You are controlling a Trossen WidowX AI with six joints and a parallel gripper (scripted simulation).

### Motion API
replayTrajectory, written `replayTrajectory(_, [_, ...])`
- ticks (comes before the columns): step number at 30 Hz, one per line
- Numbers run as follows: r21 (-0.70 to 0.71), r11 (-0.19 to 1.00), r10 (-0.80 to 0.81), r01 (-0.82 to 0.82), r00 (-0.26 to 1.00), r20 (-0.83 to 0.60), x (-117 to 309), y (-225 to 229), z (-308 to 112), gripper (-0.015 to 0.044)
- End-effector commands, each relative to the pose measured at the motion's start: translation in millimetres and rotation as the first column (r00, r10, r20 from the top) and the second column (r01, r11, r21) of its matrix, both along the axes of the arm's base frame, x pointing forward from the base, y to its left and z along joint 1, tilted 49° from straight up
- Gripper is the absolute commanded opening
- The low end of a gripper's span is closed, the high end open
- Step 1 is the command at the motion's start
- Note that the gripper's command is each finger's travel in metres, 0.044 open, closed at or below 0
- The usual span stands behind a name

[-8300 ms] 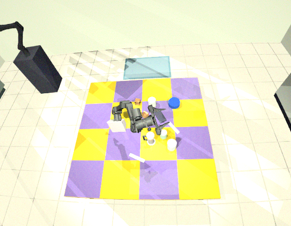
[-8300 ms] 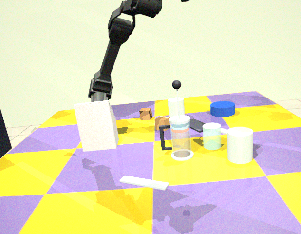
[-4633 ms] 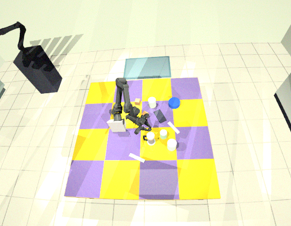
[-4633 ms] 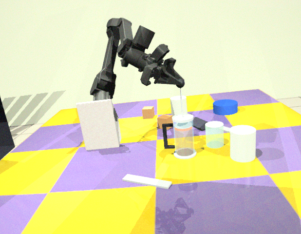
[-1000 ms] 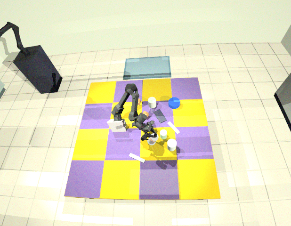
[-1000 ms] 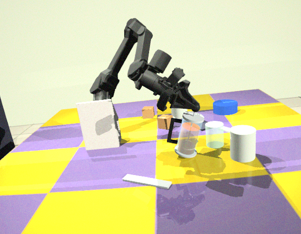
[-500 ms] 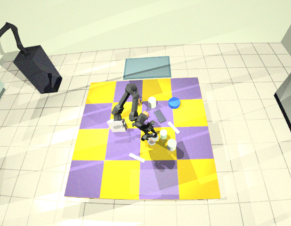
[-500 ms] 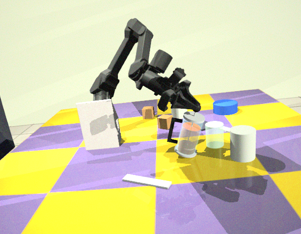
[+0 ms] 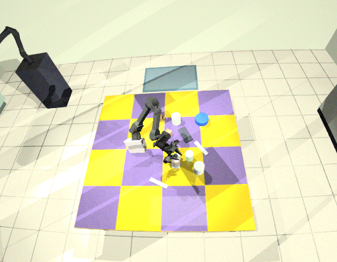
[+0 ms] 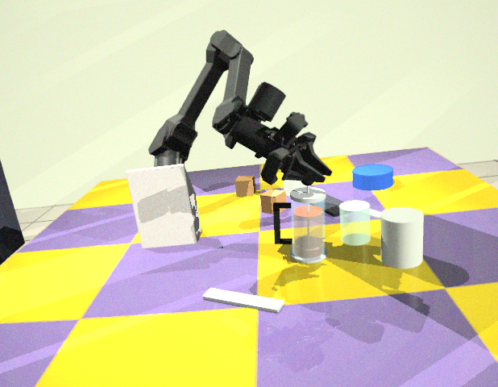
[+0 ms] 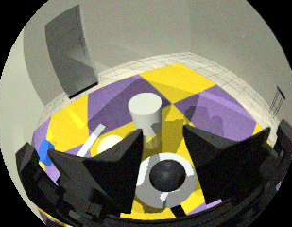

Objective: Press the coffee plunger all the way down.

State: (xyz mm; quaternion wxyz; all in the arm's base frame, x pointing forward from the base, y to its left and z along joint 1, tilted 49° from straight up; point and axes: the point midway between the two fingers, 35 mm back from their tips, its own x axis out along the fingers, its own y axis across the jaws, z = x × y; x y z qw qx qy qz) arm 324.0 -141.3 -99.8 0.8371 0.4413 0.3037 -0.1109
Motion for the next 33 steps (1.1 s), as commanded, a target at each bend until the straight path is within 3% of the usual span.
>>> replayTrajectory(1, [0.0,1.0,0.0,0.0,1.0,0.0,0,0,0,0.0275])
replayTrajectory(8, [0.0,1.0,0.0,0.0,1.0,0.0,0,0,0,0.044])
replayTrajectory(14, [0.0,1.0,0.003,-0.003,1.0,-0.007,-7,-10,12,0.044])
replayTrajectory(22, [0.013,1.0,0.009,-0.009,1.0,-0.013,-47,-40,66,0.044])
replayTrajectory(33, [0.014,1.0,0.009,-0.009,1.0,-0.013,-49,-40,66,0.044])
